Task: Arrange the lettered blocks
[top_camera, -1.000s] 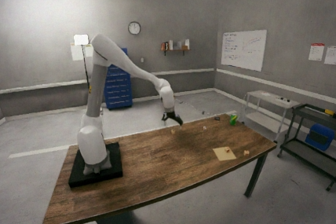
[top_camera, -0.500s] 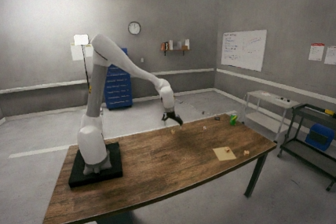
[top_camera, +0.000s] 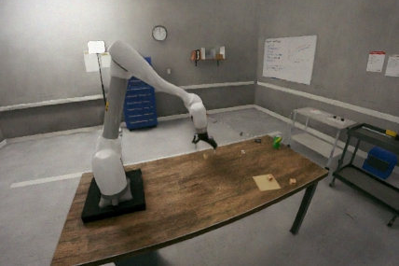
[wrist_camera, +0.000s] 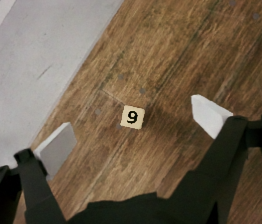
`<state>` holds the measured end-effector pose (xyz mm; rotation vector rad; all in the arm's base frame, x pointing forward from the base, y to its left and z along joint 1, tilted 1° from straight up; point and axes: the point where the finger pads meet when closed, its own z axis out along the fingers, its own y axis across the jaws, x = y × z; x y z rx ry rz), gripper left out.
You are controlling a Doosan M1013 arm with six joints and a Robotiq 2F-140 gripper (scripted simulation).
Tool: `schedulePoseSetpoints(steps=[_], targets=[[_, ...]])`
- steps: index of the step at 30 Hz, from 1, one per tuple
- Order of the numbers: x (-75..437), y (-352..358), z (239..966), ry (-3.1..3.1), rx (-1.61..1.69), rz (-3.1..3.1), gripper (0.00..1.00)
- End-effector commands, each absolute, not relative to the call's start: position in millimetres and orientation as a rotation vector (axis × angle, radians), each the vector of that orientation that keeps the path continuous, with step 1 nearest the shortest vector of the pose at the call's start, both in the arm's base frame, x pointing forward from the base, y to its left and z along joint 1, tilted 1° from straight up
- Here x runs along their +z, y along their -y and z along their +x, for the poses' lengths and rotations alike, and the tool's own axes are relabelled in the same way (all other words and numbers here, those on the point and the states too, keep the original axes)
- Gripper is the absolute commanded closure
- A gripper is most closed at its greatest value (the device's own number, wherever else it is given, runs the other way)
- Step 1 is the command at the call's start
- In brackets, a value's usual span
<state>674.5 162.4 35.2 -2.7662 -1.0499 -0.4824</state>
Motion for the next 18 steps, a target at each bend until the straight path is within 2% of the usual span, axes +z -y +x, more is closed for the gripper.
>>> schedulePoseSetpoints(steps=[1,4,7,13,15,16,18], targets=[[36.0,-162.5,675.0,1.05,-0.484,-2.766,0.0],[36.6,-161.6,681.6,1.05,-0.485,-2.765,0.0],[40.1,-151.5,740.1,1.049,-0.487,-2.762,0.0],[41.7,-133.8,811.8,1.049,-0.488,-2.76,0.0],[41.7,-133.8,811.8,1.049,-0.488,-2.76,0.0],[41.1,-122.2,848.5,1.05,-0.488,-2.759,0.0],[40.6,-116.5,864.6,1.05,-0.488,-2.76,0.0]])
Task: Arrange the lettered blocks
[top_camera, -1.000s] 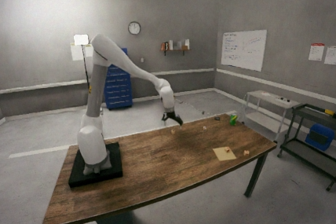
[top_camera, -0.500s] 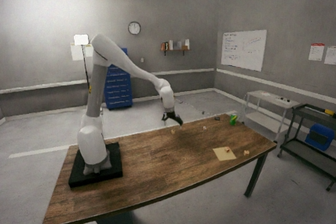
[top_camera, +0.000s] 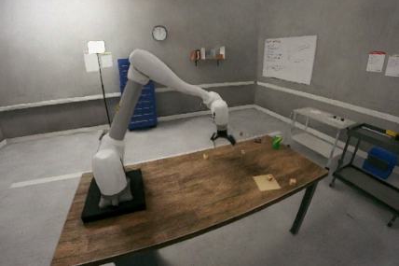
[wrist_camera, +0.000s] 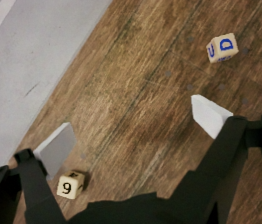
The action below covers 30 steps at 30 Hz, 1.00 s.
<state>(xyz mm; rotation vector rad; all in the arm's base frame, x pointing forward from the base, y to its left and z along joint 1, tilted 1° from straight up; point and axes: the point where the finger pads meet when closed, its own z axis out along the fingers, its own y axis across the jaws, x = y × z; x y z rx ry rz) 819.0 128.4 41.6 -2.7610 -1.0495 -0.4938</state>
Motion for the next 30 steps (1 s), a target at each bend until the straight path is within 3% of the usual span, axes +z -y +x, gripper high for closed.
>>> schedulePoseSetpoints(steps=[1,10,30], targets=[[40.0,-111.8,876.9,1.05,-0.488,-2.76,0.0],[31.0,-66.4,973.8,1.05,-0.485,-2.765,0.0],[30.5,-64.5,977.2,1.05,-0.484,-2.766,0.0]])
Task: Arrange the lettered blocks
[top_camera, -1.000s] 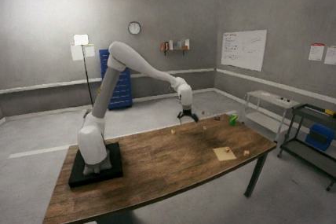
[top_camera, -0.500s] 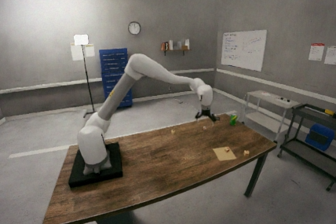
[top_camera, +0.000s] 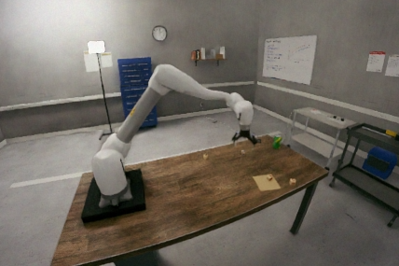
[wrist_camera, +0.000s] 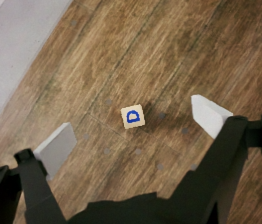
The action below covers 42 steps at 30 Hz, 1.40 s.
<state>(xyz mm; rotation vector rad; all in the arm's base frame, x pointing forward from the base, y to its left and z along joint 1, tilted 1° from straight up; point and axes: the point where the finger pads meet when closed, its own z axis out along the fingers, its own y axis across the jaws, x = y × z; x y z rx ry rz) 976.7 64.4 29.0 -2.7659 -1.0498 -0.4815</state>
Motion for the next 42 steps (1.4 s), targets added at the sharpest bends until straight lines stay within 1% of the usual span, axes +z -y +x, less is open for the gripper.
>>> schedulePoseSetpoints(steps=[1,31,36,40,42], targets=[[30.5,-64.5,977.2,1.05,-0.484,-2.766,0.0],[33.1,-64.3,975.3,1.044,-0.48,-2.768,0.0],[48.8,-63.1,963.5,1.006,-0.457,-2.783,0.0],[99.0,-57.8,921.7,0.877,-0.377,-2.834,0.0],[115.6,-55.5,906.7,0.831,-0.35,-2.853,0.0]])
